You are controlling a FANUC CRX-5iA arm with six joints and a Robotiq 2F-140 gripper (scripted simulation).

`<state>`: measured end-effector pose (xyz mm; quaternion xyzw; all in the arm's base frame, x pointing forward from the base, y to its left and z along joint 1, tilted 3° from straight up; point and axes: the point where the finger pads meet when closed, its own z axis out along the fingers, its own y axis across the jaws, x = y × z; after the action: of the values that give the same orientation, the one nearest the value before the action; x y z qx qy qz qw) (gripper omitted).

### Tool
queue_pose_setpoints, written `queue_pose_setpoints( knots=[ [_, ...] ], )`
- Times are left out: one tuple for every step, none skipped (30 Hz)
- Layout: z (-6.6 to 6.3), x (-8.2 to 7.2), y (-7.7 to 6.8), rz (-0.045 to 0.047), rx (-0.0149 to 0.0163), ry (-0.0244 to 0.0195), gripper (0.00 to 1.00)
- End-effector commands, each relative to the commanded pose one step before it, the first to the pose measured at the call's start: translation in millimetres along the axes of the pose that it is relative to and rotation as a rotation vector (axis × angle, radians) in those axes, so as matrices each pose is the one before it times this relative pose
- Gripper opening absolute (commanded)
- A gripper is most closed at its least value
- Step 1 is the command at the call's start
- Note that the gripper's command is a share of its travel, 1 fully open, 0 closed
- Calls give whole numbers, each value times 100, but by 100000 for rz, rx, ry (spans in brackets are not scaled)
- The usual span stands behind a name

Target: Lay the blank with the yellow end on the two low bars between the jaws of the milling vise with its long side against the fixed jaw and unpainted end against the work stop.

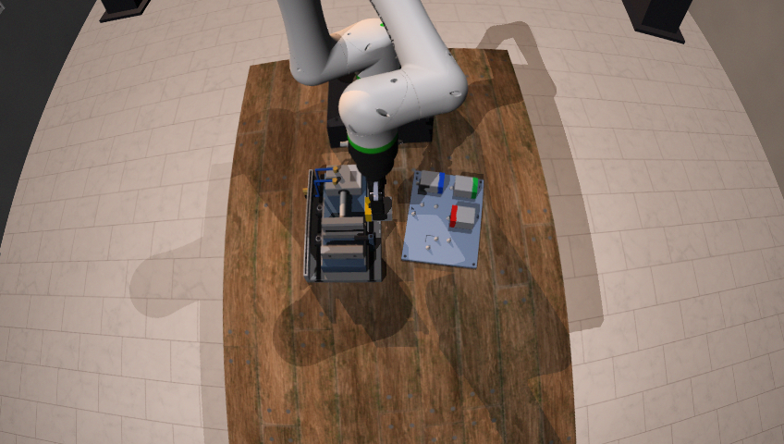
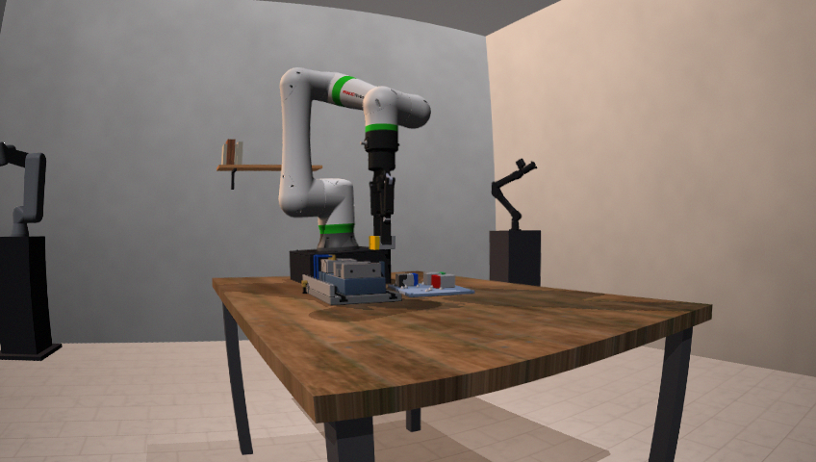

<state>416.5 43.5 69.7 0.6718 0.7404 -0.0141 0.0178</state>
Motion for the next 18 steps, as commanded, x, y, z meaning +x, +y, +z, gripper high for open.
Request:
queue_pose_setpoints(
  knots=[
    [-24,-1005,496,-48,-120,53,10],
    [12,-308,127,-2,3,3,10],
    [12,-308,127,-2,3,3,10],
    [0,0,0,0,0,0,10],
    [0,0,0,0,0,0,10],
    [2,-225,72,28,-37,-56,10],
    [14,-369,153,-2,2,3,10],
    [14,-369,153,-2,2,3,10],
    [14,-369,153,-2,2,3,10],
    [14,-369,153,-2,2,3,10],
    [14,-369,153,-2,2,3,10],
    [14,-369,153,-2,2,3,10],
    [14,-369,153,-2,2,3,10],
    [14,-369,153,-2,2,3,10],
    [14,-369,153,-2,2,3,10],
    [14,-369,153,-2,2,3,10],
    [14,-369,153,-2,2,3,10],
    [14,-369,153,-2,2,3,10]
  ],
)
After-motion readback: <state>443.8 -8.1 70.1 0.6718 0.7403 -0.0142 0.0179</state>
